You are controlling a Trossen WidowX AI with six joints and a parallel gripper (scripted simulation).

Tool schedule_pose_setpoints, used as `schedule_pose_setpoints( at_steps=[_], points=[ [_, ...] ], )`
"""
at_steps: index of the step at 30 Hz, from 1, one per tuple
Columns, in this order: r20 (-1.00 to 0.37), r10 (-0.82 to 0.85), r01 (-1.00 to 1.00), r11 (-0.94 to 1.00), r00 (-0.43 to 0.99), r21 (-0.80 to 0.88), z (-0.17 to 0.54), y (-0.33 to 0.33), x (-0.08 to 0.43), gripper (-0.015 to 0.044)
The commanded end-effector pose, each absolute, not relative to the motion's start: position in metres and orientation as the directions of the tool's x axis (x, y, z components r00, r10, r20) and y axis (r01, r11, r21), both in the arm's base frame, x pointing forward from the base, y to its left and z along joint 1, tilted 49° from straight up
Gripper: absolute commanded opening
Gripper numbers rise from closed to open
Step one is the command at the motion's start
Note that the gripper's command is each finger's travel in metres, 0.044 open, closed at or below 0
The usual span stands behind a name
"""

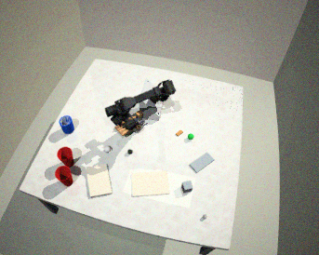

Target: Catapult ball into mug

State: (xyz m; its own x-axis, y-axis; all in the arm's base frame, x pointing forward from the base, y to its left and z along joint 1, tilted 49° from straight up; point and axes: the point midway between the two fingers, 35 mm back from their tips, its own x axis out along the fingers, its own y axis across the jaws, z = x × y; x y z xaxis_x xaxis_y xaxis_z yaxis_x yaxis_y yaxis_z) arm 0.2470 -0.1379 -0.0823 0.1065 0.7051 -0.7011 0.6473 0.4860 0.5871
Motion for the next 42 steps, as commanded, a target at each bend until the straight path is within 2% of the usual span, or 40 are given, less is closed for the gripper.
schedule_pose_setpoints(
  at_steps=[1, 12, 42],
  points=[
    [-0.707, 0.699, 0.734, 0.423, 0.110, 0.532, -0.111, -0.166, 0.225, 0.0000],
    [-0.679, 0.727, 0.900, 0.219, 0.107, 0.376, -0.202, -0.209, 0.137, 0.0000],
    [-0.678, 0.727, 0.900, 0.218, 0.107, 0.376, -0.230, -0.187, 0.139, 0.0000]
  ],
)
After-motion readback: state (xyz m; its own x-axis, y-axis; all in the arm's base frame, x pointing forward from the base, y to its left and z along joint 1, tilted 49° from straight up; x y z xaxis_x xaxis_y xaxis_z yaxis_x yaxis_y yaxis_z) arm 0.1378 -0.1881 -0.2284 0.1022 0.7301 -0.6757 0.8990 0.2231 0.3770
